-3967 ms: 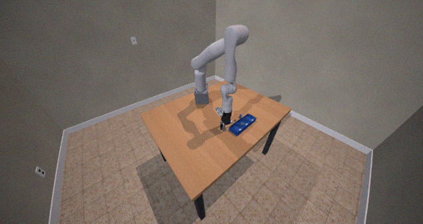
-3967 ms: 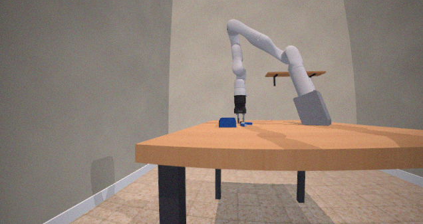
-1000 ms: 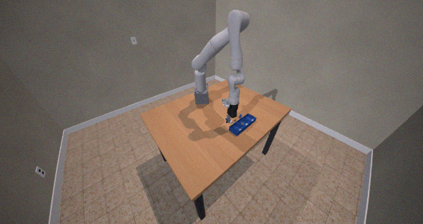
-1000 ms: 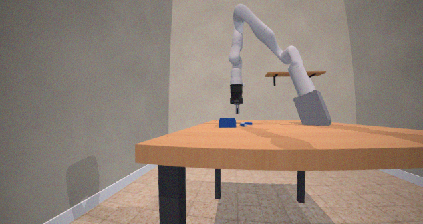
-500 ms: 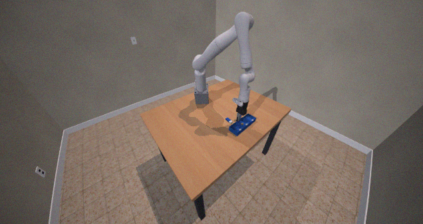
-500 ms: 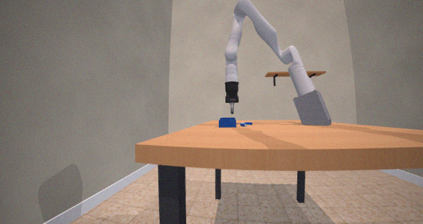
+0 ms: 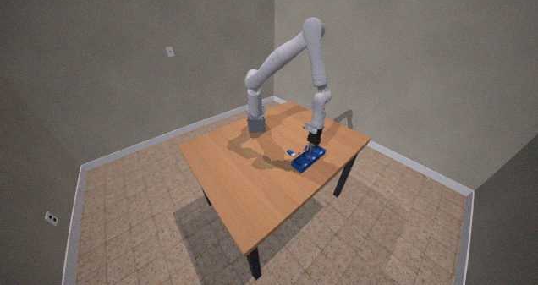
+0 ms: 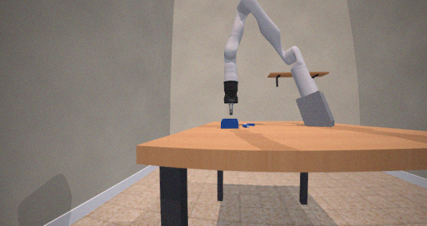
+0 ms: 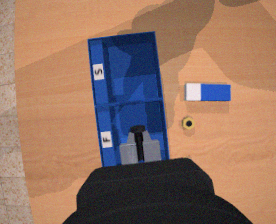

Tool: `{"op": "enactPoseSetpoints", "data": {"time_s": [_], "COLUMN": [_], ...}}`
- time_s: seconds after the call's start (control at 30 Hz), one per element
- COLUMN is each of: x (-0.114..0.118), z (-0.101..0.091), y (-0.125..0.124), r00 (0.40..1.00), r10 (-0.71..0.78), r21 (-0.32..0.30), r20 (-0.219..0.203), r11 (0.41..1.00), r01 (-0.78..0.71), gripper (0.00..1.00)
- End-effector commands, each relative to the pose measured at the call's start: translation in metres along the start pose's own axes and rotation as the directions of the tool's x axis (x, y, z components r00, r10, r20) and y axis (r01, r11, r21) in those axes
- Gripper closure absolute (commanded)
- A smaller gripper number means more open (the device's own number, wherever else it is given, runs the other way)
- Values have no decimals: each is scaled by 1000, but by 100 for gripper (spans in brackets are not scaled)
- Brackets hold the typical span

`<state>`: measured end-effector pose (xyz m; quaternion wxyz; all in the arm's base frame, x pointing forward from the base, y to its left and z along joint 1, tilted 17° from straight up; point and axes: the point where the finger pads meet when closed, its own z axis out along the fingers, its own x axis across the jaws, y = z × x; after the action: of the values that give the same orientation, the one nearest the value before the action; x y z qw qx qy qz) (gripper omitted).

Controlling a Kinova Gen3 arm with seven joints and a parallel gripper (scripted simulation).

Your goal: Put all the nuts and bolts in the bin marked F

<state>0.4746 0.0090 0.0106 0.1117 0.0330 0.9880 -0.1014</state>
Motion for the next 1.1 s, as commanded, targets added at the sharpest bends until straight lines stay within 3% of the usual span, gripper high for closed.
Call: {"op": "enactPoseSetpoints", "data": {"time_s": [0.0, 0.27, 0.77, 1.07], "x": [0, 0, 0, 1], "z": [0, 0, 30, 36], "y": [0, -1, -1, -2], "r00": [1000, 1000, 1000, 1000], "r10": [-1, -1, -1, -1], "r21": [0, 0, 0, 0], "r20": [1, 1, 1, 1], "r11": [1000, 1000, 1000, 1000], "r01": [1, 1, 1, 1], "gripper": [100, 100, 100, 100]}}
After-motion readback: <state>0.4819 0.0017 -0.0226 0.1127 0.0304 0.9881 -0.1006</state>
